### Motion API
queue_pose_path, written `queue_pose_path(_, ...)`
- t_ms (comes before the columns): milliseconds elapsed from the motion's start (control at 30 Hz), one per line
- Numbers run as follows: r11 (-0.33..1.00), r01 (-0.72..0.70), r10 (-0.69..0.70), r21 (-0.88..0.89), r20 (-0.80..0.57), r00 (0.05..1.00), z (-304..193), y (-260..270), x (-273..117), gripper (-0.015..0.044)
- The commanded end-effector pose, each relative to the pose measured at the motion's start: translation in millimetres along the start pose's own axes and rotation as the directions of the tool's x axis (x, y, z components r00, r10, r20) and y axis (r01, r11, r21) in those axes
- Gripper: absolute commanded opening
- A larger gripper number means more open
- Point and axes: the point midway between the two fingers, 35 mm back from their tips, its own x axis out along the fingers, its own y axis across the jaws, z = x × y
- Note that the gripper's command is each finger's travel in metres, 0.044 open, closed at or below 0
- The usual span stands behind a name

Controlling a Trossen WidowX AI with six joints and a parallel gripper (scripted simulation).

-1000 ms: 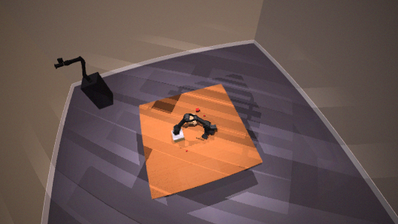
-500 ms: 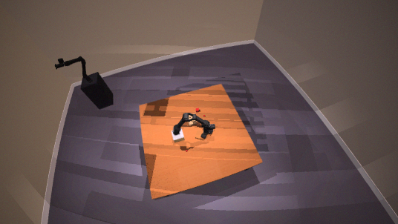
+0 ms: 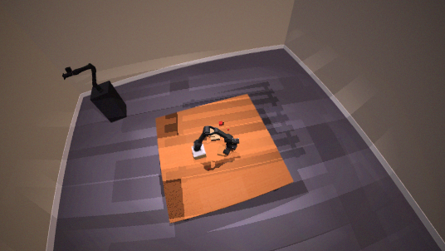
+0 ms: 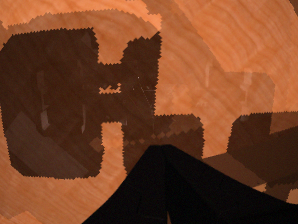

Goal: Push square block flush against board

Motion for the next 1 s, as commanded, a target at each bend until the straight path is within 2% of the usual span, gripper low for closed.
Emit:
queue_pose_path(0,1.0,0.009,-0.009,0.003,-0.027,1.0,-13.4,-2.8,4.9,0.0)
queue_pose_path(967,1.0,0.01,-0.01,0.004,-0.03,1.0,-43.0,-5.4,4.5,0.0)
